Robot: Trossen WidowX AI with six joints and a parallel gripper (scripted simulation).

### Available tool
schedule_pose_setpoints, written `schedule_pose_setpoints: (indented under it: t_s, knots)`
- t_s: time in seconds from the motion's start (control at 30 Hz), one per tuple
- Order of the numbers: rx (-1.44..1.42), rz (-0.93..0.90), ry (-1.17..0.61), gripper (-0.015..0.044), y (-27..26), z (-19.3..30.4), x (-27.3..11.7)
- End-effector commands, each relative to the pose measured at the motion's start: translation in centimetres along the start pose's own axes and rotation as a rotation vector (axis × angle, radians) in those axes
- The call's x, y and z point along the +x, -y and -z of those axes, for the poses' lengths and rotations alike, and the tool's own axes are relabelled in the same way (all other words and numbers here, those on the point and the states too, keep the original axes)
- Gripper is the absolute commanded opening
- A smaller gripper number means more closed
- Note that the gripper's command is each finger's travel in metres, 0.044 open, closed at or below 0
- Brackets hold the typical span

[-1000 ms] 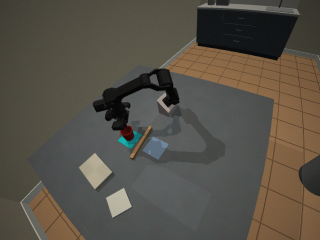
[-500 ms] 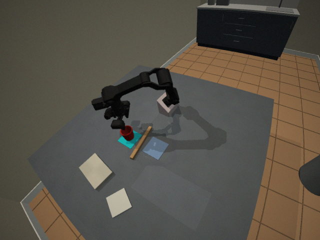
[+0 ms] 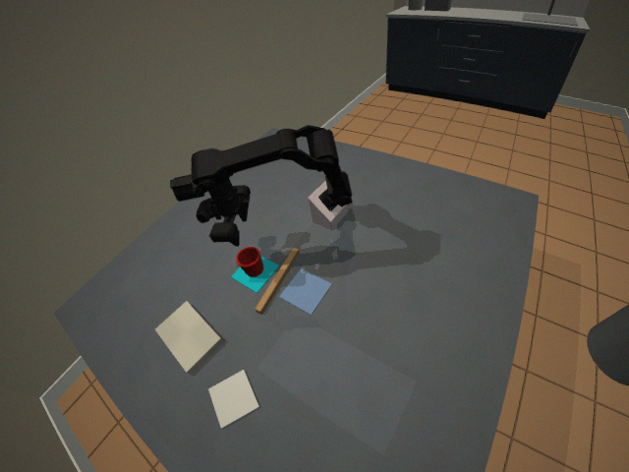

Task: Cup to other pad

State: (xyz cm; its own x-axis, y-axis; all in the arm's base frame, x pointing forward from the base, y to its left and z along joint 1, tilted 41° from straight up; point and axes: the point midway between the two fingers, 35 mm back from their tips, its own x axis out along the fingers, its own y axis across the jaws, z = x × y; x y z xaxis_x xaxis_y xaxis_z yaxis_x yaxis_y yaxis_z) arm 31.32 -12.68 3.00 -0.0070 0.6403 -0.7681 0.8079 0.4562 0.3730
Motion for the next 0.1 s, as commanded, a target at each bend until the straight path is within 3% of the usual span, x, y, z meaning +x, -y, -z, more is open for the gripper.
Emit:
schedule_pose_setpoints:
  t_s: [0.0,0.07]
  knots:
    - [0.001,0.002,-0.005,0.0440,-0.01,0.09,0.23]
    - [0.001,0.002,-0.005,0.0440,-0.01,0.09,0.23]
